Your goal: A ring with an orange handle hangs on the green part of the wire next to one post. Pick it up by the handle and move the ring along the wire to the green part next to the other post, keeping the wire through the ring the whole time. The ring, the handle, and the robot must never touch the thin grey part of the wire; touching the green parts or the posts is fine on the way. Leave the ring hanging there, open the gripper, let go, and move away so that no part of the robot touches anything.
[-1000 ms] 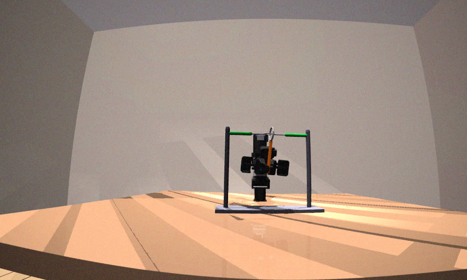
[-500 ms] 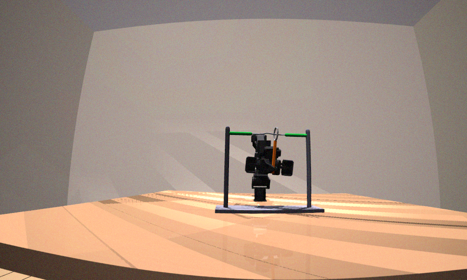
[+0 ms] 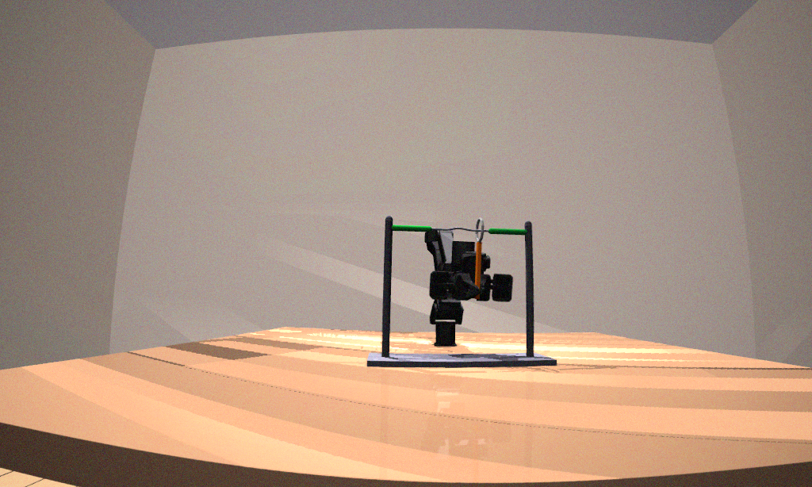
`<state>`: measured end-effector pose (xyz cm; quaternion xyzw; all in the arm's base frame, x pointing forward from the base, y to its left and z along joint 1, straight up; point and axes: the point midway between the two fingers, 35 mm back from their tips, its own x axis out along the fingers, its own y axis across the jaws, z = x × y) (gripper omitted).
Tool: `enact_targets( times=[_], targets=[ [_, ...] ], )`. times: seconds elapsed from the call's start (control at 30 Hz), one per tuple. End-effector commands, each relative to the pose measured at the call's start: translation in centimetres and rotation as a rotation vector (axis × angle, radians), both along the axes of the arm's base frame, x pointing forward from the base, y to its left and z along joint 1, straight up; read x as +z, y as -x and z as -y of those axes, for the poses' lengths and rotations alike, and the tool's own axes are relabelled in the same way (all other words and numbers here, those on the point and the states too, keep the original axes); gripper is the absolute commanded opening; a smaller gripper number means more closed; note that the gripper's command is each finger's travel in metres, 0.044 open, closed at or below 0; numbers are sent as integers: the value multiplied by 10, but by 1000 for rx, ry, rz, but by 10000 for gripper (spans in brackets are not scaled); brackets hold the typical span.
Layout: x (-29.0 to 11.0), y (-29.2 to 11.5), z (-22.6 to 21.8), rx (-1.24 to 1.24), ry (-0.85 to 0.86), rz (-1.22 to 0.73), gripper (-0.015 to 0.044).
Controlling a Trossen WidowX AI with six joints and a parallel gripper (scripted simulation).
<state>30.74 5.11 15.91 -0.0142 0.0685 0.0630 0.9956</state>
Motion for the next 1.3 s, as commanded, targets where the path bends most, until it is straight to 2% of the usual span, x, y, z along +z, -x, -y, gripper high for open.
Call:
enact_targets(
  times=[0.0,1.27],
  targets=[
    [-1,1,-4,-9,-13,-2,-150],
    [-1,5,-43,-18,-26,2,-150]
  ],
)
